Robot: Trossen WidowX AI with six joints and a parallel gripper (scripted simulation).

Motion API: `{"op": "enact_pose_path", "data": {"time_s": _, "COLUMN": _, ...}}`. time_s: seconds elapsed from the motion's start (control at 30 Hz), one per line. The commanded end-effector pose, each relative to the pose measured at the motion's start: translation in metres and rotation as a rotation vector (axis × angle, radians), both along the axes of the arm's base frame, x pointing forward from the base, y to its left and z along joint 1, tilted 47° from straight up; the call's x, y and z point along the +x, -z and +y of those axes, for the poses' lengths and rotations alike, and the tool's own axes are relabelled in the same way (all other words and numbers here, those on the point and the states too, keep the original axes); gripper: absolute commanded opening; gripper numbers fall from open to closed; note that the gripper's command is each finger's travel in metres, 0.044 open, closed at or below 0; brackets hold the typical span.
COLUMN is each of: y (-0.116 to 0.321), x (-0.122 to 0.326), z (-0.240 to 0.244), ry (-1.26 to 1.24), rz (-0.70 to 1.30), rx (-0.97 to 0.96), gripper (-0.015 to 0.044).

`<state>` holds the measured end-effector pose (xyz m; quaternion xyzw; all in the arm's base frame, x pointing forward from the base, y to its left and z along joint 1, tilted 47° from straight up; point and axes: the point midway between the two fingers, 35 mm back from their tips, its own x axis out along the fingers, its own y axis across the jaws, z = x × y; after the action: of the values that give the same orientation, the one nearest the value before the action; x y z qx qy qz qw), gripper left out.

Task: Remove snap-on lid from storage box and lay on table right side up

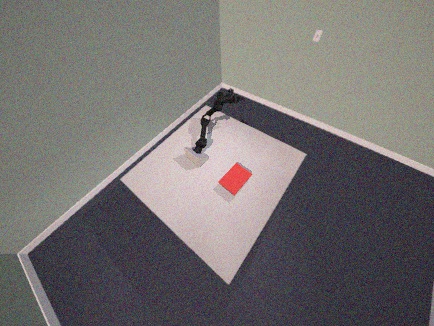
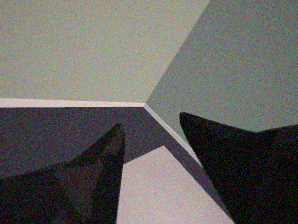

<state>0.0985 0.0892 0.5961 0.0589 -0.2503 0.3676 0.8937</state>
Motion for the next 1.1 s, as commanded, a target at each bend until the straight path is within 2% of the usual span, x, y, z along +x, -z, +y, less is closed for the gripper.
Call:
{"op": "enact_pose_path", "data": {"time_s": 0.0, "y": 0.011, "x": 0.029, "z": -0.023, "ry": 0.007, "rz": 0.099, "rx": 0.095, "gripper": 0.0235}}
{"op": "enact_pose_path", "data": {"time_s": 0.07, "y": 0.016, "x": 0.041, "z": -0.038, "ry": 0.037, "rz": 0.132, "rx": 0.172, "gripper": 0.0235}}
{"op": "enact_pose_path", "data": {"time_s": 0.27, "y": 0.067, "x": 0.116, "z": -0.093, "ry": 0.017, "rz": 0.443, "rx": 0.415, "gripper": 0.0235}}
{"op": "enact_pose_path", "data": {"time_s": 0.33, "y": 0.074, "x": 0.124, "z": -0.099, "ry": 0.014, "rz": 0.477, "rx": 0.442, "gripper": 0.0235}}
{"op": "enact_pose_path", "data": {"time_s": 0.6, "y": 0.176, "x": 0.197, "z": -0.151, "ry": -0.017, "rz": 0.89, "rx": 0.775, "gripper": 0.0235}}
{"op": "enact_pose_path", "data": {"time_s": 0.67, "y": 0.186, "x": 0.202, "z": -0.154, "ry": -0.019, "rz": 0.926, "rx": 0.806, "gripper": 0.0235}}
{"op": "enact_pose_path", "data": {"time_s": 0.93, "y": 0.314, "x": 0.236, "z": -0.178, "ry": -0.039, "rz": 1.356, "rx": 1.186, "gripper": 0.0235}}
{"op": "enact_pose_path", "data": {"time_s": 1.0, "y": 0.325, "x": 0.237, "z": -0.178, "ry": -0.04, "rz": 1.392, "rx": 1.219, "gripper": 0.0235}}
{"op": "enact_pose_path", "data": {"time_s": 1.07, "y": 0.356, "x": 0.238, "z": -0.178, "ry": -0.041, "rz": 1.494, "rx": 1.314, "gripper": 0.0235}}
